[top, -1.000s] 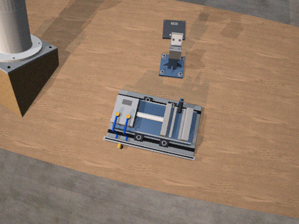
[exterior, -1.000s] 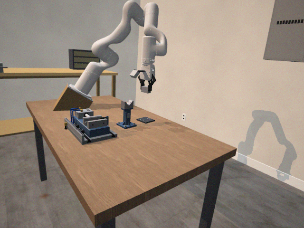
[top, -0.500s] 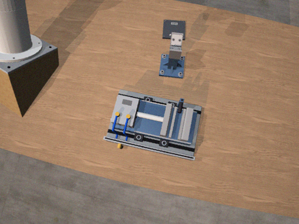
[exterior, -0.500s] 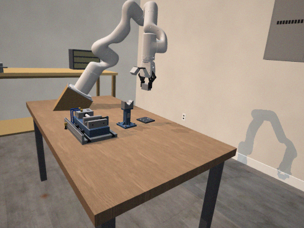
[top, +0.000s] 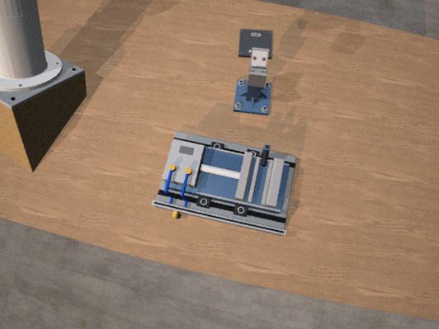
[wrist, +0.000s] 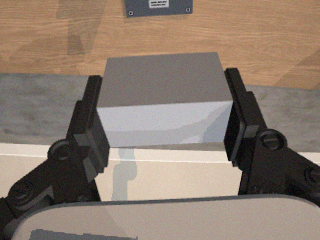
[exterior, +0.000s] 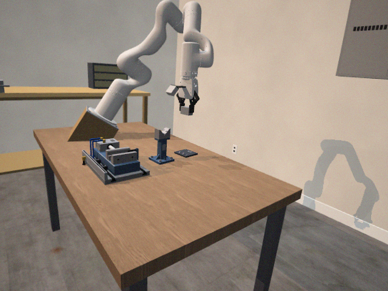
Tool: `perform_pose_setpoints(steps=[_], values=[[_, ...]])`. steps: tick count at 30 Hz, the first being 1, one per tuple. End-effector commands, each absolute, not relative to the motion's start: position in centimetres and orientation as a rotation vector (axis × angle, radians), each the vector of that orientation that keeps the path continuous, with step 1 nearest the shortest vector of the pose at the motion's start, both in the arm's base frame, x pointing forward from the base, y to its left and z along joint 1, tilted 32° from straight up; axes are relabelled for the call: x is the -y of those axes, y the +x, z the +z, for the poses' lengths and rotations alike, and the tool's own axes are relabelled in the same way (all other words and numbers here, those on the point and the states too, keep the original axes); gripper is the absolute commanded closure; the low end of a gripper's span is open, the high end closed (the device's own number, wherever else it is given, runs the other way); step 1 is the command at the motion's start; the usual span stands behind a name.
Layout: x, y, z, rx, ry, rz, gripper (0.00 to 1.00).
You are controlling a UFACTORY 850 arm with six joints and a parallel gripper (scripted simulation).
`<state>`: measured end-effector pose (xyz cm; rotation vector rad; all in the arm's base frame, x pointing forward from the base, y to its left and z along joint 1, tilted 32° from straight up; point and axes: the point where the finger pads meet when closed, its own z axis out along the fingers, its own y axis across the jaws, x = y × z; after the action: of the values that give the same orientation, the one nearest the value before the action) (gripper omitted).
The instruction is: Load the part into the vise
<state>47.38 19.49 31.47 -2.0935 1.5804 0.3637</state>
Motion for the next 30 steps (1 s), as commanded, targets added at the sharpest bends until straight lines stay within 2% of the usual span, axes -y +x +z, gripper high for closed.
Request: perform_pose_setpoints(steps=[1,30], values=[[-19.48,47.44,31.55,-1.58,-2.093,0.362,1.0],[-18.62,47.64,31.05,-1.566,-2.135,0.323,1.0]])
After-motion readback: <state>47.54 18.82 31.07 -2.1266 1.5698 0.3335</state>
